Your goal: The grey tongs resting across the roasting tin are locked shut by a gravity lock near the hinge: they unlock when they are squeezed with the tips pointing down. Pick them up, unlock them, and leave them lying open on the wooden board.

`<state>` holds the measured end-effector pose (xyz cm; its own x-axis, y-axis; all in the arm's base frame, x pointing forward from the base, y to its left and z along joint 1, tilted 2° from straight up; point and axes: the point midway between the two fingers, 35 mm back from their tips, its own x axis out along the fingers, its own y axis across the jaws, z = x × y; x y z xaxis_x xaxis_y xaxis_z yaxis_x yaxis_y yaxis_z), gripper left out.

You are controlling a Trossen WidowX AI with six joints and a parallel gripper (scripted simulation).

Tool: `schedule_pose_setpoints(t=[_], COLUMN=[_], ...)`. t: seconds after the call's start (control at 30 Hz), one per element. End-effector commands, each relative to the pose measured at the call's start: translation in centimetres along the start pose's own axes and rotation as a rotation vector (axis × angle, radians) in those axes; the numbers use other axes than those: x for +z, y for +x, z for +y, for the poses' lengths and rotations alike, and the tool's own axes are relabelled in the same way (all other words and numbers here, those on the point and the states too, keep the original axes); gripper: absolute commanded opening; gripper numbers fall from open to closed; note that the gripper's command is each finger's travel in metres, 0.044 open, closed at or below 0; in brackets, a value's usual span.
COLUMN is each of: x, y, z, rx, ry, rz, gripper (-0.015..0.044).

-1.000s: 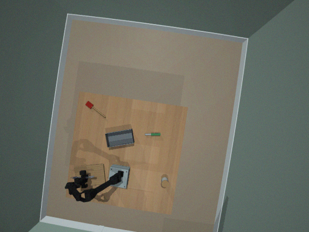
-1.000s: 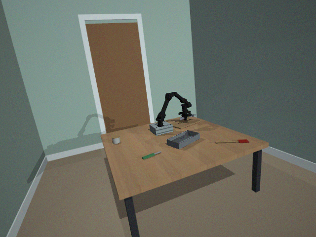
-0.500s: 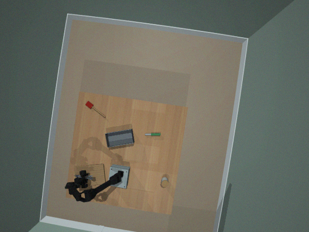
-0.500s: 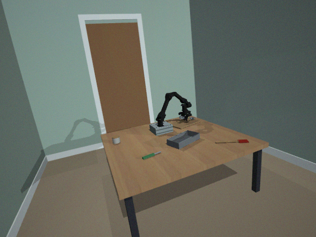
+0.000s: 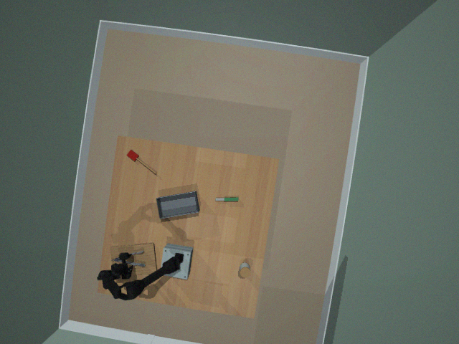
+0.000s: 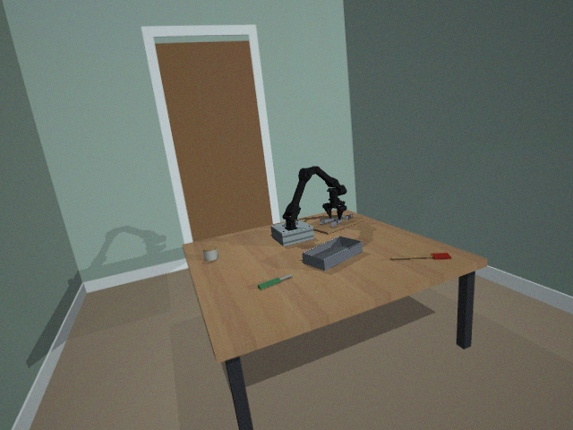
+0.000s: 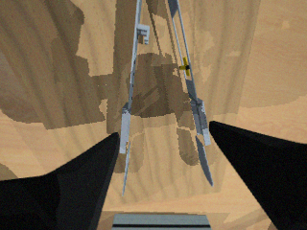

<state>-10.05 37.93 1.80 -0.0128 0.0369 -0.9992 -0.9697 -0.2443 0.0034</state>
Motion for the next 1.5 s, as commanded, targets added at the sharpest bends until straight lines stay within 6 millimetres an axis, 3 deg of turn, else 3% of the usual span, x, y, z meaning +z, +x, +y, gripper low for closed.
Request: schedule_pose_setpoints(t=[0.0, 0.2, 0.4, 0.57, 0.8, 1.47], x=[-1.9, -8.0, -13.9, -14.0, -14.0, -14.0], y=[-2.2, -5.9, -7.6, -7.8, -12.4, -12.6], z=[0.0, -0.1, -0.2, -0.2, -0.2, -0.2], rx=[0.000, 0.000, 0.004, 0.004, 0.000, 0.000], ry=[-0.002, 0.001, 0.001, 0.001, 0.002, 0.003], rz=[-0.010, -0.011, -0.009, -0.009, -0.012, -0.012], gripper=[0.0440, 0.0440, 0.0440, 0.0440, 0.0440, 0.0440])
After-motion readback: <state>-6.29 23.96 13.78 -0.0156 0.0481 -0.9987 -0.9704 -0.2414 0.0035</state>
